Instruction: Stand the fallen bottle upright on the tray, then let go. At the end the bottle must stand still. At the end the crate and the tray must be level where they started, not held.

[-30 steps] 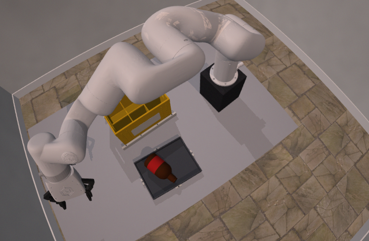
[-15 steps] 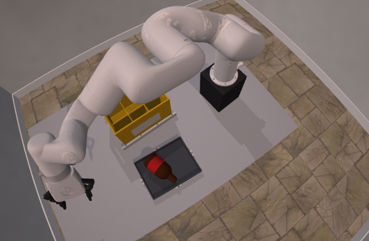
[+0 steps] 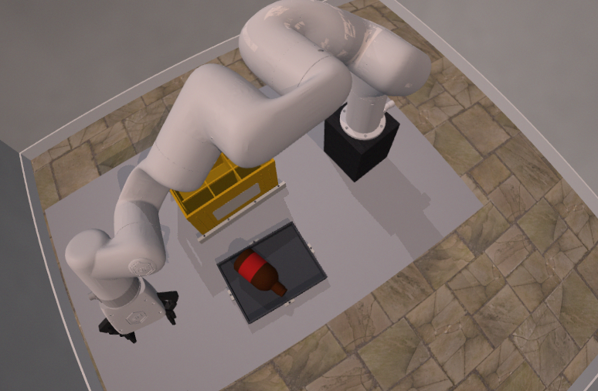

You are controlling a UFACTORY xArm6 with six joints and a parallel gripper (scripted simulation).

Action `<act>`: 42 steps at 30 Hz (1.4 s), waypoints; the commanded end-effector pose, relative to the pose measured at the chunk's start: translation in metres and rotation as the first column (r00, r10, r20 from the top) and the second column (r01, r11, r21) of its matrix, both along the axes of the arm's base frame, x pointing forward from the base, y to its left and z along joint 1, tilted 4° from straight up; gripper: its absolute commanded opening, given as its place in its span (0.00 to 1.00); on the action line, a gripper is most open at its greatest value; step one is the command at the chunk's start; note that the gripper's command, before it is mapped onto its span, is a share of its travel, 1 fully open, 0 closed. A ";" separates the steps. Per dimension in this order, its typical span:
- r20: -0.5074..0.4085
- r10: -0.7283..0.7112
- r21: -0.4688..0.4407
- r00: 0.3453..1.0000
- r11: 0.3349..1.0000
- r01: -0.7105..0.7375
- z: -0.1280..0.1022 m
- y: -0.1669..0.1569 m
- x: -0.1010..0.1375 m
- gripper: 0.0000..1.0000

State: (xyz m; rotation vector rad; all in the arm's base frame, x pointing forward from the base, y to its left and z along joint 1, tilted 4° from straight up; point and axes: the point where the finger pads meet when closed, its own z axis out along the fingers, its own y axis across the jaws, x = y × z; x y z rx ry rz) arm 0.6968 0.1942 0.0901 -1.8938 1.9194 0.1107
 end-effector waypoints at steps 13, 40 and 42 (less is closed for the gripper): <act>-0.058 0.068 -0.127 0.996 0.989 -0.075 -0.015 0.024 -0.072 1.00; -0.131 0.176 -0.267 0.976 0.941 -0.206 -0.036 0.040 -0.174 1.00; -0.131 0.176 -0.267 0.976 0.941 -0.206 -0.036 0.040 -0.174 1.00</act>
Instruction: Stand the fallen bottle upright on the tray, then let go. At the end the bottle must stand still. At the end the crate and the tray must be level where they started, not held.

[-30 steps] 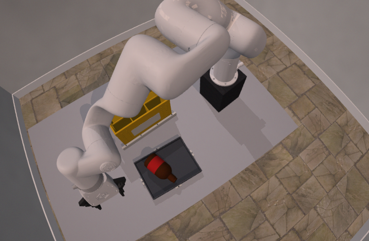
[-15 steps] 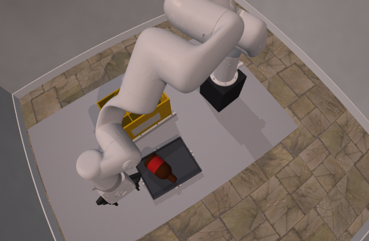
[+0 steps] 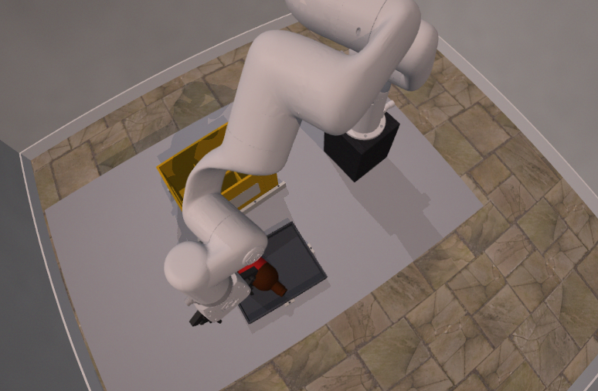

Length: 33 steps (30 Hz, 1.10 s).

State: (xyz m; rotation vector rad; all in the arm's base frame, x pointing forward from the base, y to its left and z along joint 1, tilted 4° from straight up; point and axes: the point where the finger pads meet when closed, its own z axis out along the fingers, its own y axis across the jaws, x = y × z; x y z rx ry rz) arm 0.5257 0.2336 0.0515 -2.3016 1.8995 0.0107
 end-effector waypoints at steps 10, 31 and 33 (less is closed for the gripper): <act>-0.016 0.083 -0.084 0.996 0.993 -0.084 -0.008 0.001 -0.064 1.00; -0.031 0.134 -0.127 0.991 0.982 -0.137 -0.015 -0.002 -0.101 0.00; -0.031 0.134 -0.127 0.991 0.982 -0.137 -0.015 -0.002 -0.101 0.00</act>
